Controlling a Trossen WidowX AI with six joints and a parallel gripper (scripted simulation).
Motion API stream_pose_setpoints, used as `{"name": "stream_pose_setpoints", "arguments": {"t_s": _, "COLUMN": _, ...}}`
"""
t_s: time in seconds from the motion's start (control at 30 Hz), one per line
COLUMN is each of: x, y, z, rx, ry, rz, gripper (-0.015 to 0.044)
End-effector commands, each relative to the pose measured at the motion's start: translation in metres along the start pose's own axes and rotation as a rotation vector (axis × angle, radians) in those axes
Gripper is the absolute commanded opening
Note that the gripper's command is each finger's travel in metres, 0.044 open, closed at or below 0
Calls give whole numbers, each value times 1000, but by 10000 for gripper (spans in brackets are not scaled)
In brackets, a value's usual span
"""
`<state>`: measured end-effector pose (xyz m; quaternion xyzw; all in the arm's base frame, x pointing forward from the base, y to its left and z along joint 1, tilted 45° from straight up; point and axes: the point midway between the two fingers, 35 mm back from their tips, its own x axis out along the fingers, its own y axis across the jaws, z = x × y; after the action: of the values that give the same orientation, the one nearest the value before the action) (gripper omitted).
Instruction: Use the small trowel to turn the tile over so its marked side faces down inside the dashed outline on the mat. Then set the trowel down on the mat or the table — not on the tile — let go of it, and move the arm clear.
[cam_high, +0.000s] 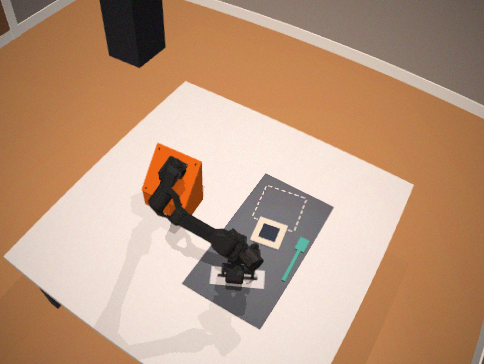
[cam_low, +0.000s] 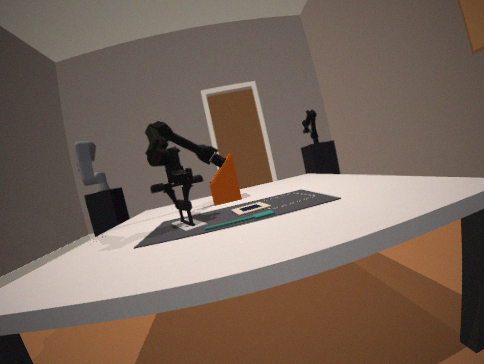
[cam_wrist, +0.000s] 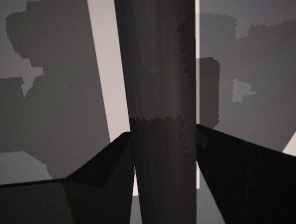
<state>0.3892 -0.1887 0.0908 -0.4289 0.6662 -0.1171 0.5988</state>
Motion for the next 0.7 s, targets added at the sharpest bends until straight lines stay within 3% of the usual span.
{"name": "stream_pose_setpoints", "arguments": {"t_s": 0.0, "x": 1, "y": 1, "z": -1, "rx": -124, "ry": 5, "rz": 1, "gripper": 130}}
{"name": "stream_pose_setpoints", "arguments": {"t_s": 0.67, "x": 0, "y": 1, "z": -1, "rx": -719, "ry": 4, "rz": 2, "gripper": 130}}
